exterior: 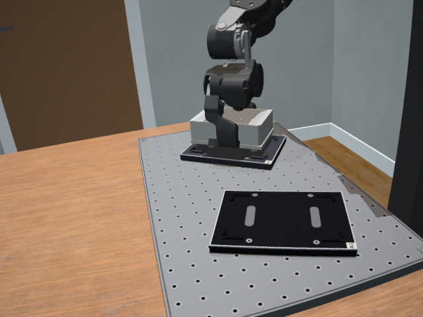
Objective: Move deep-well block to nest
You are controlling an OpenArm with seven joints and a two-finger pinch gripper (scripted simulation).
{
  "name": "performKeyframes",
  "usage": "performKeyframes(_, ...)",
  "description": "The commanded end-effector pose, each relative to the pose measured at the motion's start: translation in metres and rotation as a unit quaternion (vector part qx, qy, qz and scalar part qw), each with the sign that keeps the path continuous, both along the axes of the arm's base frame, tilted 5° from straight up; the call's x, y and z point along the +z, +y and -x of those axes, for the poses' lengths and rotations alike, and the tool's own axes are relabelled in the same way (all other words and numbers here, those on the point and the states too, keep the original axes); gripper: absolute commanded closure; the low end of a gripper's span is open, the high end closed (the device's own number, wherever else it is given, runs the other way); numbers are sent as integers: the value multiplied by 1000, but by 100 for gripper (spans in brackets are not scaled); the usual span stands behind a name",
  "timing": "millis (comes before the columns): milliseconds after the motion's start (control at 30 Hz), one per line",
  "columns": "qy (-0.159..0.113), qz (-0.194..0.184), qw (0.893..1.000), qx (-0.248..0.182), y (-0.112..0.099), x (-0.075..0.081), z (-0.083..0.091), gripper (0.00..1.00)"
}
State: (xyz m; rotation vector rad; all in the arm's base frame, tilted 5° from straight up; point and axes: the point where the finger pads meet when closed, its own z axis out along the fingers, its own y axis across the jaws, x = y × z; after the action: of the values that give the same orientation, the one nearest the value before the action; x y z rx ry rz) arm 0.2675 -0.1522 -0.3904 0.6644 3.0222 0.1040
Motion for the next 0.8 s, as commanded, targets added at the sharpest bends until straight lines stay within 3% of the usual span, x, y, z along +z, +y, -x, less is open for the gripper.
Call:
performKeyframes(0, 0, 1, 1000, 0, 0, 1, -1, 100)
performKeyframes(767, 2, 0, 1000, 2, 2, -1, 3, 100)
